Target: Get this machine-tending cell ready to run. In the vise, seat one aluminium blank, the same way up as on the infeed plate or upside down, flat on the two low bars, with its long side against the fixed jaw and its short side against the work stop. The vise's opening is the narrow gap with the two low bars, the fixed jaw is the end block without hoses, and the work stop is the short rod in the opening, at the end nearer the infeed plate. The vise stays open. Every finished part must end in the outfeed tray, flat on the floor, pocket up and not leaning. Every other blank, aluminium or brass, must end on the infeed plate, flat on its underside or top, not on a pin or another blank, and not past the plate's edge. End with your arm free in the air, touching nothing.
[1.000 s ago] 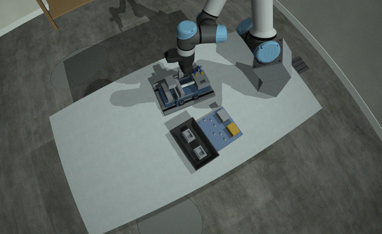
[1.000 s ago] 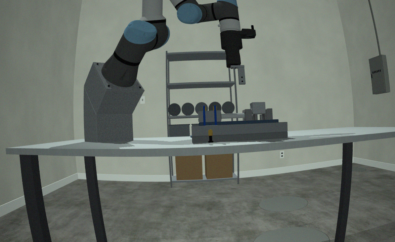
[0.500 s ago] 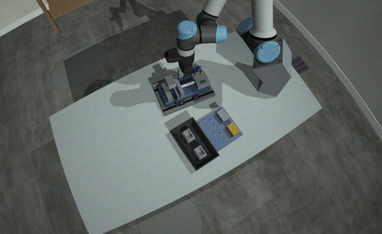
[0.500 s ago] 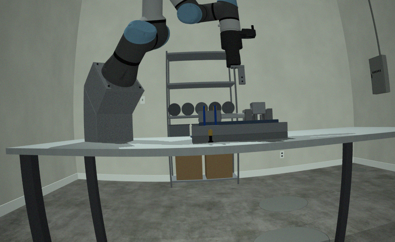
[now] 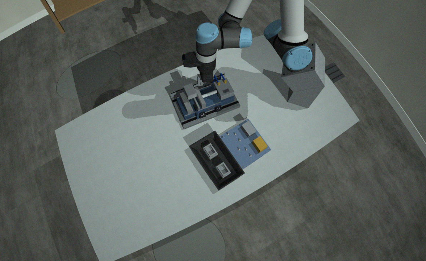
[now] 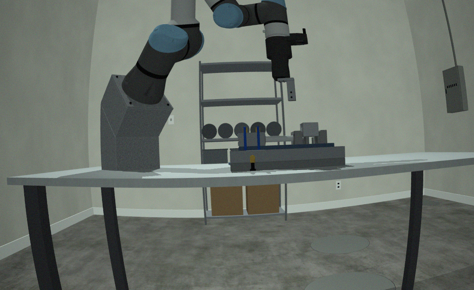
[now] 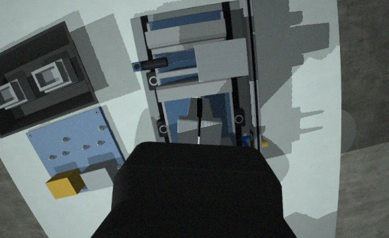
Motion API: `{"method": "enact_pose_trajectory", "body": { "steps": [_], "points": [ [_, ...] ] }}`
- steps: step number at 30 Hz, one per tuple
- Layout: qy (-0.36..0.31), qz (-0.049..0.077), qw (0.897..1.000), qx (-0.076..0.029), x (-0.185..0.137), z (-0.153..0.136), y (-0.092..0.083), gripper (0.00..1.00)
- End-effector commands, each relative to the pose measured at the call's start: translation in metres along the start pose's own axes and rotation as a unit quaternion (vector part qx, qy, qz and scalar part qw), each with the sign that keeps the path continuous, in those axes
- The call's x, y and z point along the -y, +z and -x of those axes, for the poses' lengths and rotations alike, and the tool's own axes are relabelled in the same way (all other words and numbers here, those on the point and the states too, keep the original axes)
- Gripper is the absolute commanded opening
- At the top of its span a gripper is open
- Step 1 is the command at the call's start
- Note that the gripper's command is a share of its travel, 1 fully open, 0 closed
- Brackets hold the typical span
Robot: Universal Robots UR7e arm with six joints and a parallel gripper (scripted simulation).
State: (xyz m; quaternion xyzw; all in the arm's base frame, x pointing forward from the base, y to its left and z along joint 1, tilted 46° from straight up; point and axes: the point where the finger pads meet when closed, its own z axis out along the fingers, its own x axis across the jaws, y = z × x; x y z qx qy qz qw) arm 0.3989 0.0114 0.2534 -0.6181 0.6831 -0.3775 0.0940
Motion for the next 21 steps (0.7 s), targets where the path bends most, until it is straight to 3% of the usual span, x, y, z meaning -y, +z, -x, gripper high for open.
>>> {"method": "enact_pose_trajectory", "body": {
  "steps": [1, 9, 16, 21],
  "points": [
    [0.073, 0.000, 0.997, -0.001, 0.003, -0.004, 0.000, 0.00],
    [0.182, 0.001, 0.983, -0.001, 0.006, -0.011, 0.000, 0.00],
    [0.305, 0.001, 0.952, -0.001, 0.008, -0.018, 0.000, 0.00],
    [0.384, 0.001, 0.923, -0.001, 0.009, -0.022, 0.001, 0.00]
  ]
}}
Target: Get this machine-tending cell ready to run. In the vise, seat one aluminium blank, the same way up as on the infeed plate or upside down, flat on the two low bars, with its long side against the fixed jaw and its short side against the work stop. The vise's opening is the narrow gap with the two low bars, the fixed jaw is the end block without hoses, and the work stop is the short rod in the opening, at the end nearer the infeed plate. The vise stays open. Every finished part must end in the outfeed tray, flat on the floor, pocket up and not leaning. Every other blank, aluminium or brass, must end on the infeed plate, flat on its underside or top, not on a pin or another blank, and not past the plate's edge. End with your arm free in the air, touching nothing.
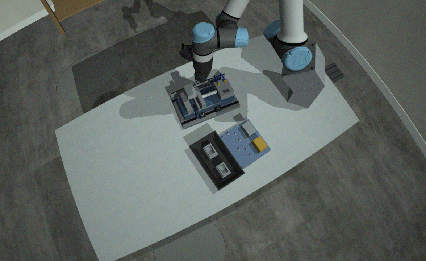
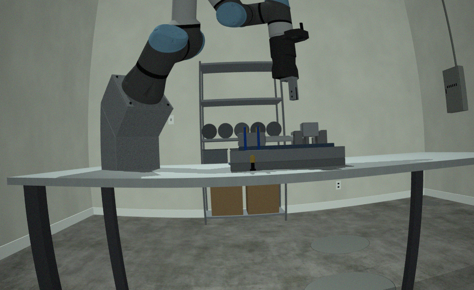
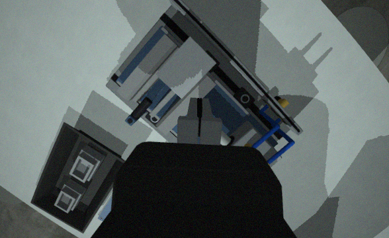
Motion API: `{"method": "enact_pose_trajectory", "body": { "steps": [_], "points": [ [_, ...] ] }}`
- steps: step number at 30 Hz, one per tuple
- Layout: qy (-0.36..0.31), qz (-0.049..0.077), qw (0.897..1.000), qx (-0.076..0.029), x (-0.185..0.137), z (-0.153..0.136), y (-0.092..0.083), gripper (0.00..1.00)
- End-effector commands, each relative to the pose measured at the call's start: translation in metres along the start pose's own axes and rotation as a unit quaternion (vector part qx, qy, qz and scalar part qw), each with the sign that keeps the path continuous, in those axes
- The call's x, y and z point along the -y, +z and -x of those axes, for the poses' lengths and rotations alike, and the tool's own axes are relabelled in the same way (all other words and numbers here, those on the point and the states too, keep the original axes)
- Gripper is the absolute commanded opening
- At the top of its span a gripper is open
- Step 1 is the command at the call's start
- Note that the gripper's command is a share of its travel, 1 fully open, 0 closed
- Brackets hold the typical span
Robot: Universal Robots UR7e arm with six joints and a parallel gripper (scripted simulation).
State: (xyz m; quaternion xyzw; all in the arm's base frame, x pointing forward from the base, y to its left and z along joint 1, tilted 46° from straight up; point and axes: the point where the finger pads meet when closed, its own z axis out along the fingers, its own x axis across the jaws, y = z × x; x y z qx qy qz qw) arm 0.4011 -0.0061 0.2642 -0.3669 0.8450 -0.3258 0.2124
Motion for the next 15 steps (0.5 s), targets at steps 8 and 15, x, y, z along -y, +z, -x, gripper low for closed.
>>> {"method": "enact_pose_trajectory", "body": {
  "steps": [8, 15],
  "points": [
    [0.179, -0.001, 0.984, -0.004, 0.0058, -0.0058, 0.0000, 0.00],
    [0.283, -0.001, 0.959, -0.004, 0.0076, -0.0091, 0.0003, 0.00]
  ]
}}
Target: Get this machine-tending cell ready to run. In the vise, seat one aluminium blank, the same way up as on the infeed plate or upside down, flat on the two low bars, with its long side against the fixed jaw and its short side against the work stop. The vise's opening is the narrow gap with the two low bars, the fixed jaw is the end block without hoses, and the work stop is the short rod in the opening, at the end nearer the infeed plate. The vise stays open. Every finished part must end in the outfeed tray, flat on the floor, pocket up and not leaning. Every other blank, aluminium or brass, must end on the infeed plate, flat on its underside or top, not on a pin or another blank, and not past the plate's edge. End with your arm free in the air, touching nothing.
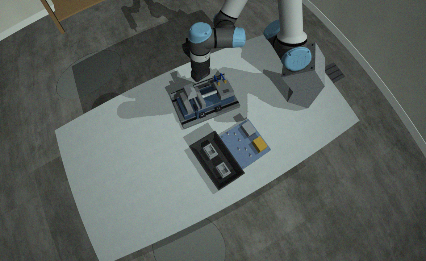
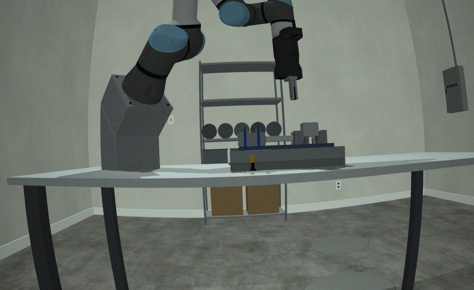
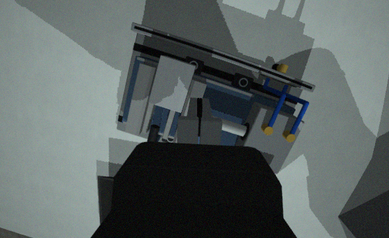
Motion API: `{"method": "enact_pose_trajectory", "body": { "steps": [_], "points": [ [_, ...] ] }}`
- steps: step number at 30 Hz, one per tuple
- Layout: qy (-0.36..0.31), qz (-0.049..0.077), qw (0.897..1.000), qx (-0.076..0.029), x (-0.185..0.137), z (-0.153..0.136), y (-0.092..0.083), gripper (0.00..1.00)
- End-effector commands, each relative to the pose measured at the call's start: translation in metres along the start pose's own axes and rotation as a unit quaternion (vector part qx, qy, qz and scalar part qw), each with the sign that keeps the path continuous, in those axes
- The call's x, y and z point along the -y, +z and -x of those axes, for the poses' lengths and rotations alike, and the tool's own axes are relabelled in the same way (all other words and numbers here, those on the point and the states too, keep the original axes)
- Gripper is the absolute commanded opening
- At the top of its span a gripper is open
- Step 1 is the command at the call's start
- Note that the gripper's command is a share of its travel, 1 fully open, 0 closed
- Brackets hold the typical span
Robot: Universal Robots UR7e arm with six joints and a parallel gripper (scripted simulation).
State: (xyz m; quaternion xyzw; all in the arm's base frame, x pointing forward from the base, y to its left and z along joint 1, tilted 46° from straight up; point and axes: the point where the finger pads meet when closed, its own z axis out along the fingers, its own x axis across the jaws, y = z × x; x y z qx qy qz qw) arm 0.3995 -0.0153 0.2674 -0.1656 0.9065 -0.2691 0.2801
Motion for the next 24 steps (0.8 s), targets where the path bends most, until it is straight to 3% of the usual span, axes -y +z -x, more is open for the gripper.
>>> {"method": "enact_pose_trajectory", "body": {
  "steps": [1, 11, 24],
  "points": [
    [0.070, -0.002, 0.998, -0.003, 0.0021, -0.0009, -0.0002, 0.00],
    [0.124, -0.002, 0.992, -0.003, 0.0031, -0.0020, -0.0001, 0.00],
    [0.131, -0.002, 0.991, -0.003, 0.0032, -0.0021, -0.0001, 0.00]
  ]
}}
